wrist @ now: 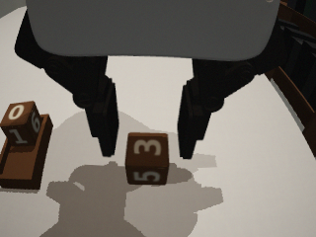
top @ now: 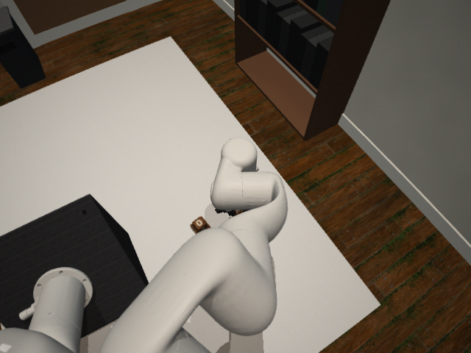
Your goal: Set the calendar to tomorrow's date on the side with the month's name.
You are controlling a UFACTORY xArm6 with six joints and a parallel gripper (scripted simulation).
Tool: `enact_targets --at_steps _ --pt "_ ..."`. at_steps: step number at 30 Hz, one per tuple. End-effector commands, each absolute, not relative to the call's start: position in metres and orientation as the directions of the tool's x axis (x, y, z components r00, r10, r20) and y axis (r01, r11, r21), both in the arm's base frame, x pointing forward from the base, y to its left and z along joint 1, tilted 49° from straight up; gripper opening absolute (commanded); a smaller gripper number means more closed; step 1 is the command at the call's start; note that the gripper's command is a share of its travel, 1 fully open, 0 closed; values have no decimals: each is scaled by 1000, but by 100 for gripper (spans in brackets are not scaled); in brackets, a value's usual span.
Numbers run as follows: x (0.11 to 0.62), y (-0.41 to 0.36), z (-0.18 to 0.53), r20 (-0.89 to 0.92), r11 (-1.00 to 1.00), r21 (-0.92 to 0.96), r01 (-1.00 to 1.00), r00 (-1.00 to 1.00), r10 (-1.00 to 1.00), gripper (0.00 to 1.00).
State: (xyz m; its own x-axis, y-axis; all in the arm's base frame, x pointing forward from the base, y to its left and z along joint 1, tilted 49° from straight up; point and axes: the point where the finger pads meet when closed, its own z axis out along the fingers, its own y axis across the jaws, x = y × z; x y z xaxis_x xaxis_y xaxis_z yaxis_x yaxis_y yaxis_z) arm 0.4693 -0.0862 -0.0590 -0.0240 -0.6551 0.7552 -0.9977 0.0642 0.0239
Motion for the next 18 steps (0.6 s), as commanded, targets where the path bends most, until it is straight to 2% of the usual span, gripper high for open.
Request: enact_targets --at_steps 1,18 --pt "471 -85 -58 755 62 21 -998 -25 -656 47" --pt "471 -83 -56 755 62 21 -998 -25 -656 47"
